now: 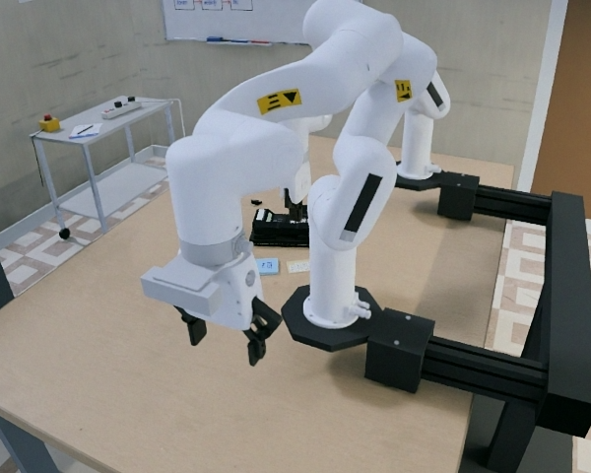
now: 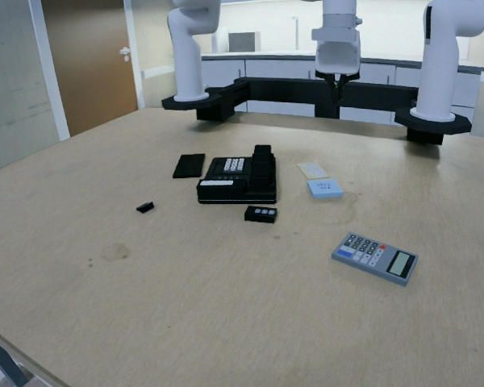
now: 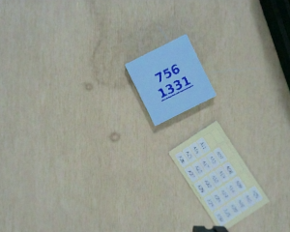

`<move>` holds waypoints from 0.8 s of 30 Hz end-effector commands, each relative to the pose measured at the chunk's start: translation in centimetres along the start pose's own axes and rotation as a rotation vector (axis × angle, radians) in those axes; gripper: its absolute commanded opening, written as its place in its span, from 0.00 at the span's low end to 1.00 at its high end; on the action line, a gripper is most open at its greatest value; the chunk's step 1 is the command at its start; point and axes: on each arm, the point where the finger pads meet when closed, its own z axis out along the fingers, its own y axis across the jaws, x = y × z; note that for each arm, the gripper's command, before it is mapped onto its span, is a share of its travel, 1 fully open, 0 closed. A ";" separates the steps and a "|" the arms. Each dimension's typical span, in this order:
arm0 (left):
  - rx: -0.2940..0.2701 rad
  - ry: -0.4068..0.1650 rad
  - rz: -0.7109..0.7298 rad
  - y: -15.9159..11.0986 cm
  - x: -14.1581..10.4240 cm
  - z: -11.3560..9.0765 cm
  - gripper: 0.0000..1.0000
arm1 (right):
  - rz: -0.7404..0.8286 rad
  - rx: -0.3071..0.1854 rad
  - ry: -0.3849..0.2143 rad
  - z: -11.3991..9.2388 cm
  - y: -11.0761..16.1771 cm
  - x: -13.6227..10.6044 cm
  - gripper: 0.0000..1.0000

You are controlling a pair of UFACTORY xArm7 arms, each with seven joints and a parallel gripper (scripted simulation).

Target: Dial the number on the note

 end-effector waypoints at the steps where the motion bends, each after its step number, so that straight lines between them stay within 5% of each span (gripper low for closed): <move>1: 0.000 0.002 0.000 0.0 0.0 -0.1 1.00 | 0.000 0.003 0.001 -0.1 -0.1 0.1 0.00; 10: 0.000 0.002 0.000 0.0 0.0 -0.1 1.00 | 0.000 0.003 0.001 -0.1 -0.1 1.2 0.00; 24: 0.000 0.002 0.000 0.0 0.0 -0.1 1.00 | 0.000 0.003 0.001 -0.2 -0.1 7.4 0.00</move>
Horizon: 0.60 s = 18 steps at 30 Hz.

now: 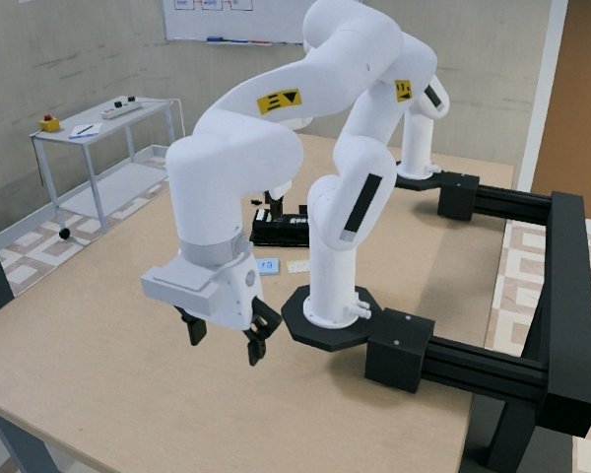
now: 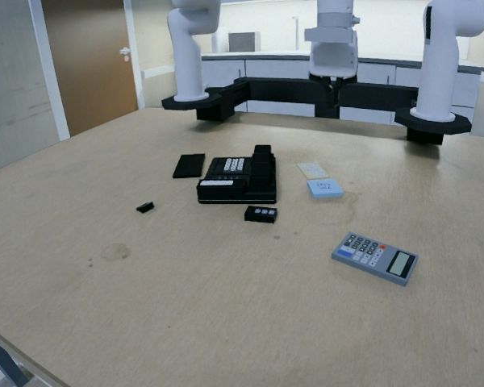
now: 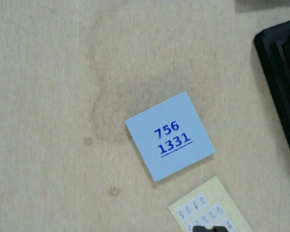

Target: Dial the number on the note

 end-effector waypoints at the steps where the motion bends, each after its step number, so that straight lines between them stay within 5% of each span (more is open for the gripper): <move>1: 0.000 0.002 0.000 0.0 0.0 -0.1 1.00 | 0.000 0.002 0.001 -0.1 -0.1 2.4 0.00; 18: 0.000 0.002 0.000 0.0 0.0 -0.1 1.00 | 0.000 0.002 0.001 -0.2 -0.2 10.8 0.00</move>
